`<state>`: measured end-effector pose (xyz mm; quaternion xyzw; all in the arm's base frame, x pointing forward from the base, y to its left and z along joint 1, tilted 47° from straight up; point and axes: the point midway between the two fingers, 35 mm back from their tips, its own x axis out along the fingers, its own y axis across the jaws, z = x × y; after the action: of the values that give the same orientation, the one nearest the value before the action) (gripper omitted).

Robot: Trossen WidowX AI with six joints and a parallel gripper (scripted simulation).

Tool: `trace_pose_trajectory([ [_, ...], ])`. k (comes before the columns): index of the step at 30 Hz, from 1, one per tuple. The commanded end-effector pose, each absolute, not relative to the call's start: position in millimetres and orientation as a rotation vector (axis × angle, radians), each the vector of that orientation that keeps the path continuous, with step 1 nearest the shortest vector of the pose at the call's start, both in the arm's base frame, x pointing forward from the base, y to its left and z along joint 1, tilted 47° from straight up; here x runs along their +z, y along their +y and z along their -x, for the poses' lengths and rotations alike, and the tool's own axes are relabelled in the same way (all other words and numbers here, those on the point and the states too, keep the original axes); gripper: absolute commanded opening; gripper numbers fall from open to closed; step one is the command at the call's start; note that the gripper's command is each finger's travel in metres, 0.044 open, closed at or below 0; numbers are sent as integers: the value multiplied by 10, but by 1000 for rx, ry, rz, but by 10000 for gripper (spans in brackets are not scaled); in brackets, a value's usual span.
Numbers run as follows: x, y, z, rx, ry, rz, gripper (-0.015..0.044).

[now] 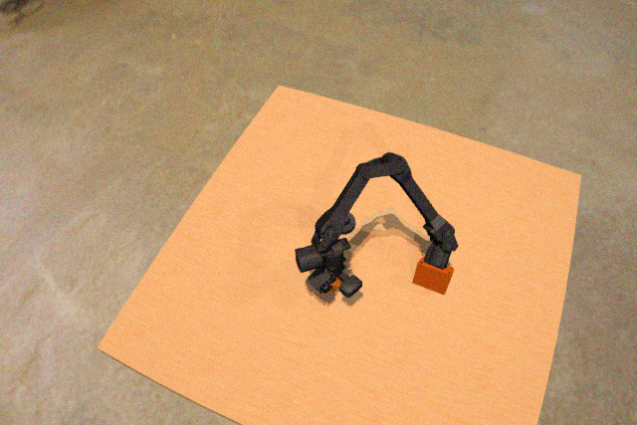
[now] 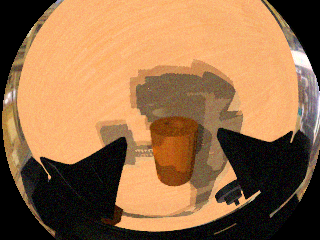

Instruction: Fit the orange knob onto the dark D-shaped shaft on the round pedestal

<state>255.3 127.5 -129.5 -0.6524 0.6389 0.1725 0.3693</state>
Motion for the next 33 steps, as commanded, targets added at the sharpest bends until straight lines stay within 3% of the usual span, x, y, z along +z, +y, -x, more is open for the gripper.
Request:
trace_pose_trajectory([
  [1,-1329,1228,-2558,441,1639,1682,440],
  [4,-1344,1211,-2560,441,1639,1682,440],
  [12,-1344,1211,-2560,441,1639,1682,240],
  [33,-1325,1211,-2553,465,1618,1664,179],
])
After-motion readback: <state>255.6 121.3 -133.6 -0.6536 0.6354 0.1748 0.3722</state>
